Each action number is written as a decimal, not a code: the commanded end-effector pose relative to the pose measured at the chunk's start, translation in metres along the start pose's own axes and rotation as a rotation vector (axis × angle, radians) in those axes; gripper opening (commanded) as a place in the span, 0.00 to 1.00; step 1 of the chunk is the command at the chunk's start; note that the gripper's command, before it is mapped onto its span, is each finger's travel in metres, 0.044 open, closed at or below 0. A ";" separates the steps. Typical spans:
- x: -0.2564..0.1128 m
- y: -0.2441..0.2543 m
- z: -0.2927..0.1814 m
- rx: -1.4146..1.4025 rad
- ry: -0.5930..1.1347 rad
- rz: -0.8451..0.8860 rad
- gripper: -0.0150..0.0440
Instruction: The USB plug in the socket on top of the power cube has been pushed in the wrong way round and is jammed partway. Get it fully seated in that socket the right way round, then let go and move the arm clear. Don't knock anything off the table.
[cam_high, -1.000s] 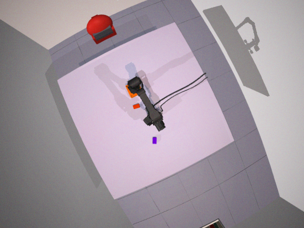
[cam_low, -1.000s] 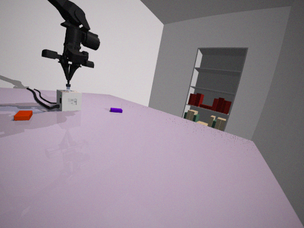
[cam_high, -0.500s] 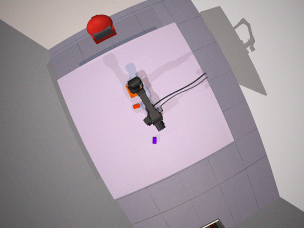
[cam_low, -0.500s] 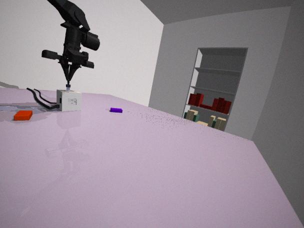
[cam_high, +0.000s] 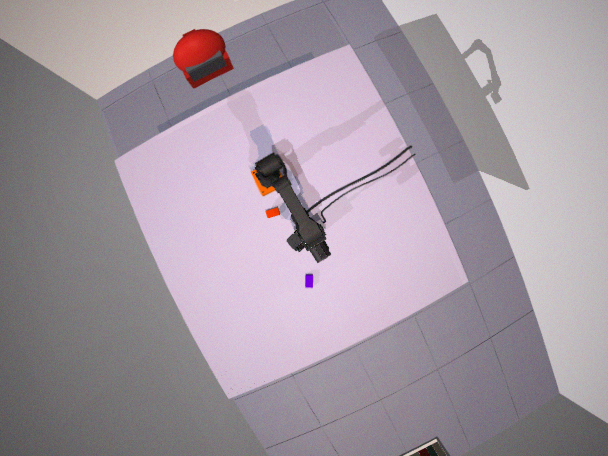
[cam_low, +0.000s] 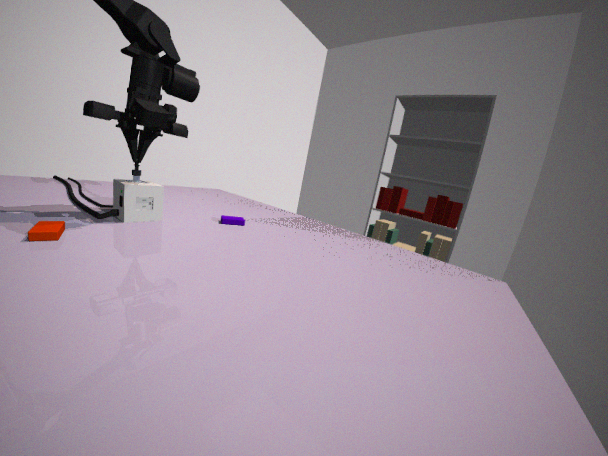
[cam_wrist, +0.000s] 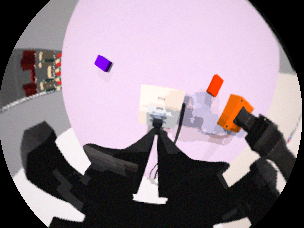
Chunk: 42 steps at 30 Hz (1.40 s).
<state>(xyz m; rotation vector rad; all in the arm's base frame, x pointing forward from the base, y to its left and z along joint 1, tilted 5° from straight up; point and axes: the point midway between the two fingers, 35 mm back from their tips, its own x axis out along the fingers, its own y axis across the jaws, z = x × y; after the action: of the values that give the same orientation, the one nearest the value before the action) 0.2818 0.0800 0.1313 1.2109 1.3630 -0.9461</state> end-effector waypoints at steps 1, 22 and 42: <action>0.002 -0.001 0.000 -0.003 0.003 -0.003 0.25; 0.004 -0.001 0.000 -0.003 0.003 -0.003 0.25; 0.007 -0.001 0.000 -0.003 0.003 -0.003 0.25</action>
<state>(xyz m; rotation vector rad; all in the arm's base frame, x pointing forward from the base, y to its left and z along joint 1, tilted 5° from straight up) 0.2821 0.0805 0.1263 1.2105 1.3641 -0.9447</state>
